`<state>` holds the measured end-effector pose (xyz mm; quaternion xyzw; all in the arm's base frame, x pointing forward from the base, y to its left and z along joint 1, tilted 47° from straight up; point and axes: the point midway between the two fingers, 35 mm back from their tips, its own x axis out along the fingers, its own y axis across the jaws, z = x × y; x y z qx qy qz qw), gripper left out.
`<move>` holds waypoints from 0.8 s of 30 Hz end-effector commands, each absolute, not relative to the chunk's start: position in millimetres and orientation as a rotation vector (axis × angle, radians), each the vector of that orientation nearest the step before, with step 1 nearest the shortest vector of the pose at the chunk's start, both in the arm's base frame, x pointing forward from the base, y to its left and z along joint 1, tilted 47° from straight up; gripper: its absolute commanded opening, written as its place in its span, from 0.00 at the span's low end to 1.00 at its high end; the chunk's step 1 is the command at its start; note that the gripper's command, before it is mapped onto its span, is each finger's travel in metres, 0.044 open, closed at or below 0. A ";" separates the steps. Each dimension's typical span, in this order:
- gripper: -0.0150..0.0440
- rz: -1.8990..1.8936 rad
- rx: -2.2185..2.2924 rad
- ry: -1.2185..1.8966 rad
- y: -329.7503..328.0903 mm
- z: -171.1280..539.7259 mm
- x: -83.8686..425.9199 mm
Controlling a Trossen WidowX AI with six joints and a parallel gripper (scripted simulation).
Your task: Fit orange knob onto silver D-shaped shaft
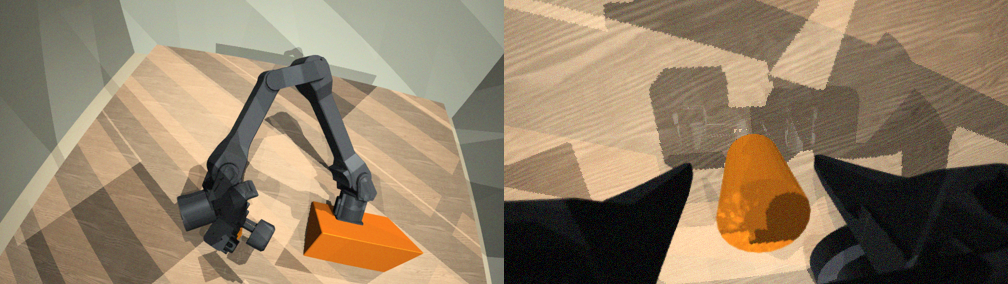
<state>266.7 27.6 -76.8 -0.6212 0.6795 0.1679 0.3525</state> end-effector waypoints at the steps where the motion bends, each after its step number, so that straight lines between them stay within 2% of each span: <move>1: 0.87 0.434 -1.612 1.761 25.1 -77.8 266.0; 8: 0.56 0.434 -1.612 1.761 25.1 -77.8 266.0; 14: 0.49 0.434 -1.612 1.761 25.1 -77.8 266.0; 19: 0.26 0.439 -1.609 1.762 31.3 -73.8 267.1; 24: 0.25 0.446 -1.606 1.757 54.3 -56.8 270.1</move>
